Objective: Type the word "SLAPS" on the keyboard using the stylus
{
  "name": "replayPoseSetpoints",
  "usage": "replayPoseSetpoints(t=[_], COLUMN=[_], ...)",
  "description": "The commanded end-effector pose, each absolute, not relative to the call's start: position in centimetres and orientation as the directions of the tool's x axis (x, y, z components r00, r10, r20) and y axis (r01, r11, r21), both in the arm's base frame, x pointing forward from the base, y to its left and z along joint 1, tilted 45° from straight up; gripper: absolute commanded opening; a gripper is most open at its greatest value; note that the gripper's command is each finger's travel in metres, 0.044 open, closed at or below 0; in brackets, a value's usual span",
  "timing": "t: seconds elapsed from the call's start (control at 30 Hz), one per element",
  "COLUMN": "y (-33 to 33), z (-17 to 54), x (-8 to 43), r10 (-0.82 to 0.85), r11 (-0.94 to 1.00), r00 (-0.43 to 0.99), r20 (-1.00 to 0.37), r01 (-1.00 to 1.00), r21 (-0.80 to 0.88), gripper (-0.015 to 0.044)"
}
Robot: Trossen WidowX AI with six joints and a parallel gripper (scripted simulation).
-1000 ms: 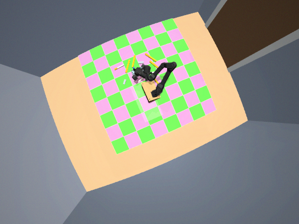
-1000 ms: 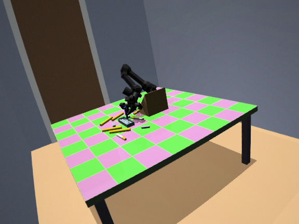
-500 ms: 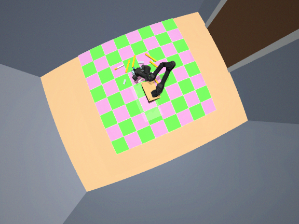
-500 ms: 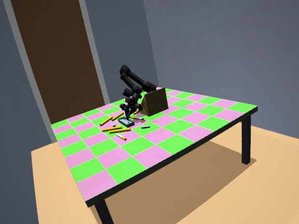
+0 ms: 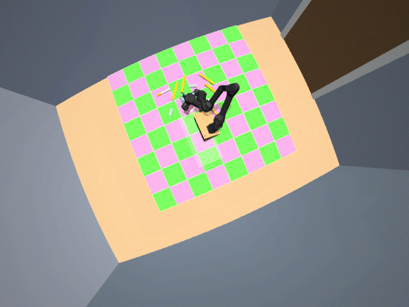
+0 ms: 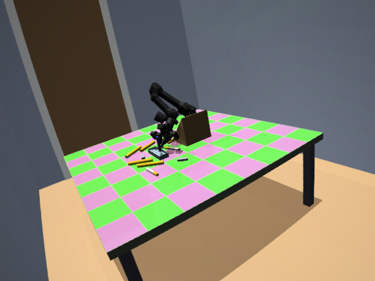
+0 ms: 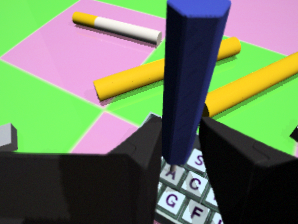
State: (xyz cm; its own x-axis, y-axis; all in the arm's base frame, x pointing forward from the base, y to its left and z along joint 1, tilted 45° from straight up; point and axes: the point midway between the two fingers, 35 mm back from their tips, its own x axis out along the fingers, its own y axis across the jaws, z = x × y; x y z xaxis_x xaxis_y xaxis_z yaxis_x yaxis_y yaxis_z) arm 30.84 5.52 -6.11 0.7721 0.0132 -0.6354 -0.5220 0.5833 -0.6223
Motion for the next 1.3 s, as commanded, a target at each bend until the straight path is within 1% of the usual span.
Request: replayPoseSetpoints(t=[0.0,0.33,0.77,0.93,1.13,1.2,1.27], y=[5.4,5.6,8.1,8.0,8.0,7.9,7.7], z=[-6.3,-6.1,-3.6,-3.8,-3.8,-3.7,-3.4], x=[30.8,30.8,30.6,30.4,30.4,30.5,30.7], r10=[0.016,0.016,0.017,0.02,0.02,0.02,0.02], r11=[0.58,0.58,0.581,0.577,0.577,0.577,0.578], r00=[0.77,0.77,0.77,0.767,0.767,0.767,0.766], r20=[-0.638,-0.638,-0.638,-0.641,-0.641,-0.642,-0.642], r01=[-0.527,-0.527,-0.526,-0.532,-0.532,-0.533,-0.533], r21=[-0.621,-0.621,-0.62,-0.619,-0.619,-0.619,-0.618], gripper=[0.0081,0.0081,0.0081,0.0085,0.0045,0.0,0.0])
